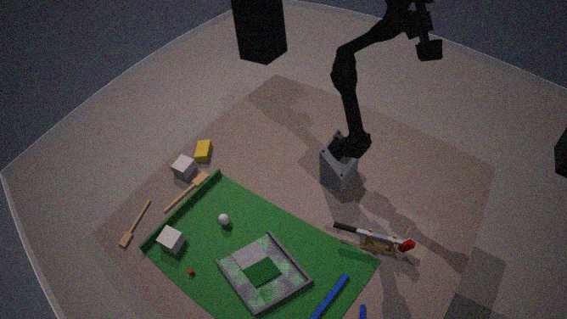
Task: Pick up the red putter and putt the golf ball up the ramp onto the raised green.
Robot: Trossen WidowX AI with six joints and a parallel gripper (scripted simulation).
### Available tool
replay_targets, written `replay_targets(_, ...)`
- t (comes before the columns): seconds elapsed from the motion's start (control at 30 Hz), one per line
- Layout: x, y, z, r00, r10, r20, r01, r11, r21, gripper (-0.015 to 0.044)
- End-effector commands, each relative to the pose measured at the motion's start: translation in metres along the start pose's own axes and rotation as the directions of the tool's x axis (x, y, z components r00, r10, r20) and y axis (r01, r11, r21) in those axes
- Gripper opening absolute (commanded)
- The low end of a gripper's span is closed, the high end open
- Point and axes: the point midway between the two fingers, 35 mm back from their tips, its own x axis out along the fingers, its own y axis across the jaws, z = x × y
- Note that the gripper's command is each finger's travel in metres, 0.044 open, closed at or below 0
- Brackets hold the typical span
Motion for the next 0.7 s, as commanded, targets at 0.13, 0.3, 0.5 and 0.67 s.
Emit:
replay_targets(0.13, 0.002, -0.042, -0.048, 0.996, -0.045, -0.083, 0.016, 0.944, -0.329, 0.044)
replay_targets(0.3, 0.005, -0.093, -0.086, 0.982, -0.123, -0.146, 0.006, 0.785, -0.619, 0.044)
replay_targets(0.5, 0.008, -0.182, -0.119, 0.935, -0.29, -0.203, -0.048, 0.463, -0.885, 0.044)
replay_targets(0.67, 0.009, -0.258, -0.124, 0.876, -0.443, -0.191, -0.129, 0.167, -0.977, 0.044)
